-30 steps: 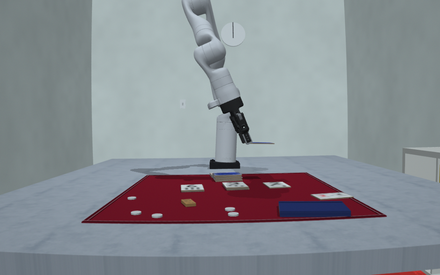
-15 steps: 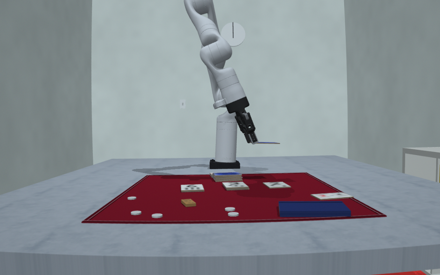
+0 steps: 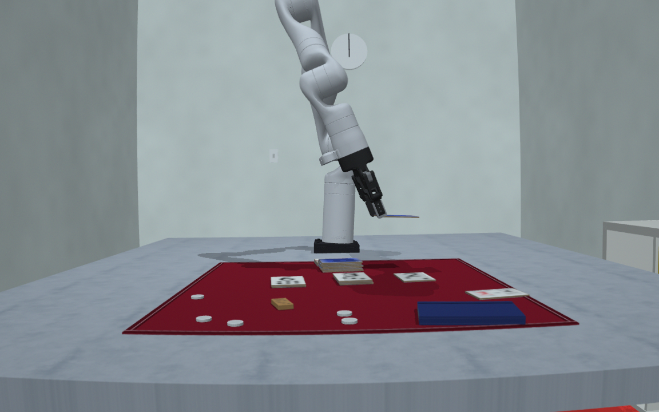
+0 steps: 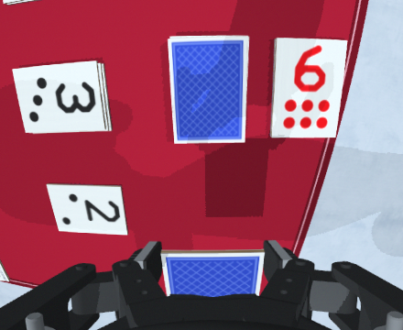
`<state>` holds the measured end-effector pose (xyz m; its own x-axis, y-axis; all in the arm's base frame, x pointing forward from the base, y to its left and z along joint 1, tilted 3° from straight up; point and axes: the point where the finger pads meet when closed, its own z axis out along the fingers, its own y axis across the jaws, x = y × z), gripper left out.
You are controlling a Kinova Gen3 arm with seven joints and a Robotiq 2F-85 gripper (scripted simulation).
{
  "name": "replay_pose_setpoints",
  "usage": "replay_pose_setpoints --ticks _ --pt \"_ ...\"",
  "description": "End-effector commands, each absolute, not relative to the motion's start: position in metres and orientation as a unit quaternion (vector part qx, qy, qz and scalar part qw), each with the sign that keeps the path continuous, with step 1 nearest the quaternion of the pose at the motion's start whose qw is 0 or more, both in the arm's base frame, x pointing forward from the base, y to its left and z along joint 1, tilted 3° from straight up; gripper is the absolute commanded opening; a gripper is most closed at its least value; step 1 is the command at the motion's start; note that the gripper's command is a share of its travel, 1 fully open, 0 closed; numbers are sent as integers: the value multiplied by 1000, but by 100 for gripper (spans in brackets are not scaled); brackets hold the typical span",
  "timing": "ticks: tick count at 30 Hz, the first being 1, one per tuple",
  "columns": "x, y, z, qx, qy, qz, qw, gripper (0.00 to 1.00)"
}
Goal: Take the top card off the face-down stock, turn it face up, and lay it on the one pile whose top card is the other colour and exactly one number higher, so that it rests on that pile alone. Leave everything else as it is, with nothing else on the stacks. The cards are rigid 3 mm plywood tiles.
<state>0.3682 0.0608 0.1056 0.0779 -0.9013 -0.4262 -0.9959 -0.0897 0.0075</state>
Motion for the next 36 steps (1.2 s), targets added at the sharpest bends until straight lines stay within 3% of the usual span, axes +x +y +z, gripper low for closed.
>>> replay_pose_setpoints --ticks 1,36 --pt "368 61 104 -720 659 165 144 71" --pt "368 62 103 -723 661 151 131 71"
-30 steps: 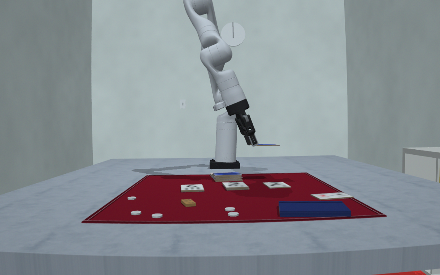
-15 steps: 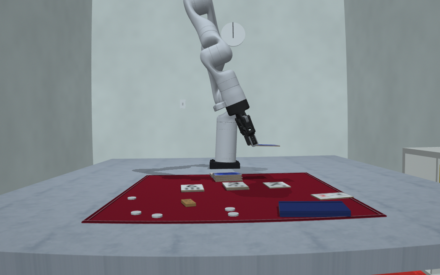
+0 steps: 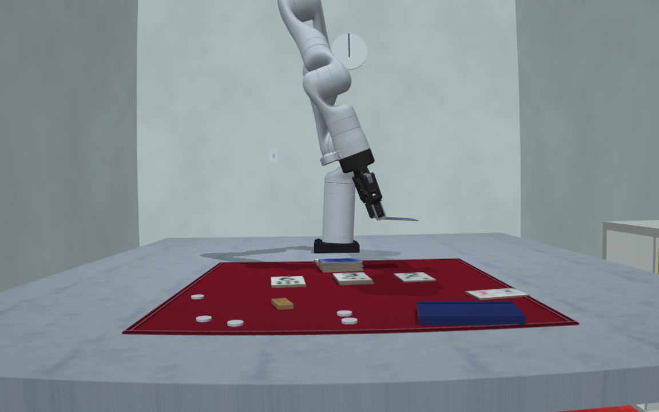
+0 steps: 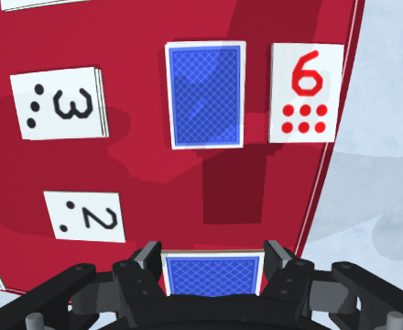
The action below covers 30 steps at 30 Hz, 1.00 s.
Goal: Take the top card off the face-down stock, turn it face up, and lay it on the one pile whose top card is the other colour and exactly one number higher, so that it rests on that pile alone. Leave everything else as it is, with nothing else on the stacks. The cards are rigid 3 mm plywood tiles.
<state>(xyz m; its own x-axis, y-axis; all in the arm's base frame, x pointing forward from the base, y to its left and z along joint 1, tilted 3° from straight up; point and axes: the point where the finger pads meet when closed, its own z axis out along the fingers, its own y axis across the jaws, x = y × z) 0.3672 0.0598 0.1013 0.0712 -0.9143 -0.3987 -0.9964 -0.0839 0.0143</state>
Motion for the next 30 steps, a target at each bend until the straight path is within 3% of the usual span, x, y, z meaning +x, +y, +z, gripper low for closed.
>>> replay_pose_setpoints --ticks 1,30 --pt "368 62 103 -723 662 150 130 71" --pt "367 65 104 -734 671 79 66 71"
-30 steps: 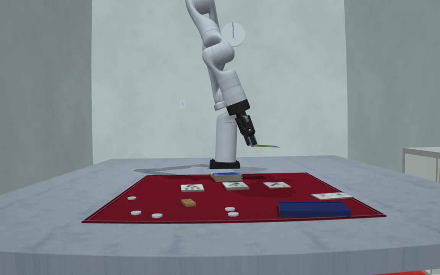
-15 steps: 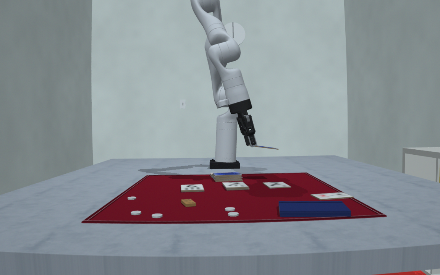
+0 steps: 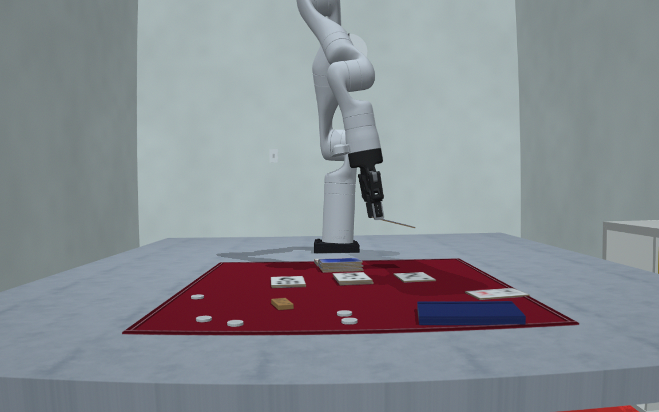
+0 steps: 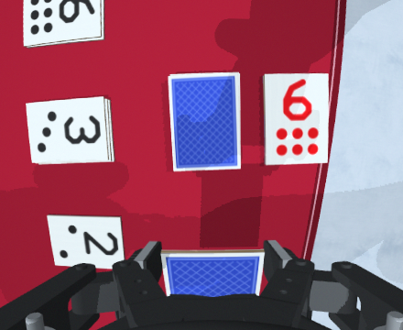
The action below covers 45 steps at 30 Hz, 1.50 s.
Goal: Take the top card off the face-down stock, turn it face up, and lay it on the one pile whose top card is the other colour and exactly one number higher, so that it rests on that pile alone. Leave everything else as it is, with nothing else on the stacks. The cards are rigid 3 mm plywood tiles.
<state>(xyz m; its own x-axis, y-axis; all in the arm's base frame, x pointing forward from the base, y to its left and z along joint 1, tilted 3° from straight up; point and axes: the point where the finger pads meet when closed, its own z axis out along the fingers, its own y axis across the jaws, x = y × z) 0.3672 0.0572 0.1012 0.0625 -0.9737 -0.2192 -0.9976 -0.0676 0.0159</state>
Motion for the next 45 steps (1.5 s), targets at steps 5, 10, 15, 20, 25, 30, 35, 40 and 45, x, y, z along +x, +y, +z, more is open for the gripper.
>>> replay_pose_setpoints --ticks 5,10,15,20,25,30,35,40,45 --pt "367 66 104 -736 673 60 49 71" --pt "367 67 104 -737 673 48 38 71" --pt "367 68 104 -738 674 27 19 71" --pt "367 69 104 -738 675 5 0 71" --pt "367 69 104 -738 674 -8 -13 71" --pt "367 71 104 -738 674 -33 -35 71" --pt "367 72 104 -736 672 -59 -58 71" --pt "366 73 104 -734 670 -82 -79 71" --pt "366 74 103 -731 667 -106 -102 71"
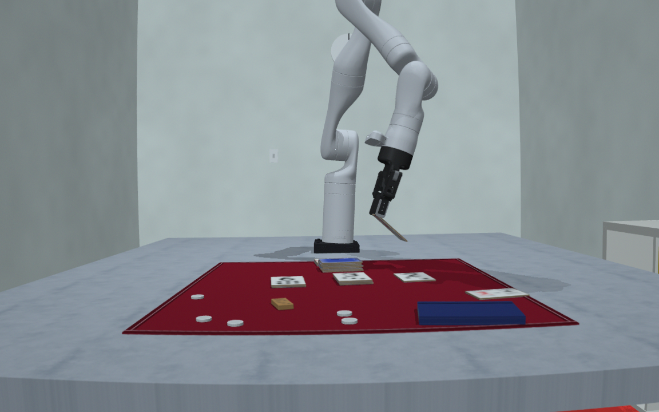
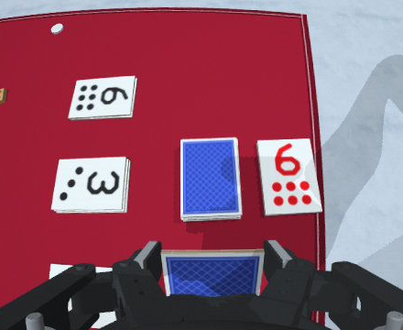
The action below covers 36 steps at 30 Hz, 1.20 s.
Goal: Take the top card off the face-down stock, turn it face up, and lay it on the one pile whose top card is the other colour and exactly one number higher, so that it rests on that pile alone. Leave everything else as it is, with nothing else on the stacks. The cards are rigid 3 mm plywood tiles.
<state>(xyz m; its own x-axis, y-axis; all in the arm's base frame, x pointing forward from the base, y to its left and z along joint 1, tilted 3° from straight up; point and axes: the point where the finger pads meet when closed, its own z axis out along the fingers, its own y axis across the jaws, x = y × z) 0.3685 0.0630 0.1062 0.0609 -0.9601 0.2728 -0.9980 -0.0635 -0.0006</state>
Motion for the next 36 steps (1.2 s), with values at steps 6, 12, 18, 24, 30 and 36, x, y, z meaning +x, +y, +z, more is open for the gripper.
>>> replay_pose_setpoints --ticks 6,12,18,24,30,36 --pt "366 76 103 723 -660 148 139 71" --pt "366 77 102 714 -651 188 174 71" --pt "366 79 101 703 -641 225 208 71" --pt "366 80 100 689 -628 267 246 71" --pt "366 81 99 678 -618 293 269 71" --pt "366 82 97 661 -602 329 302 71"
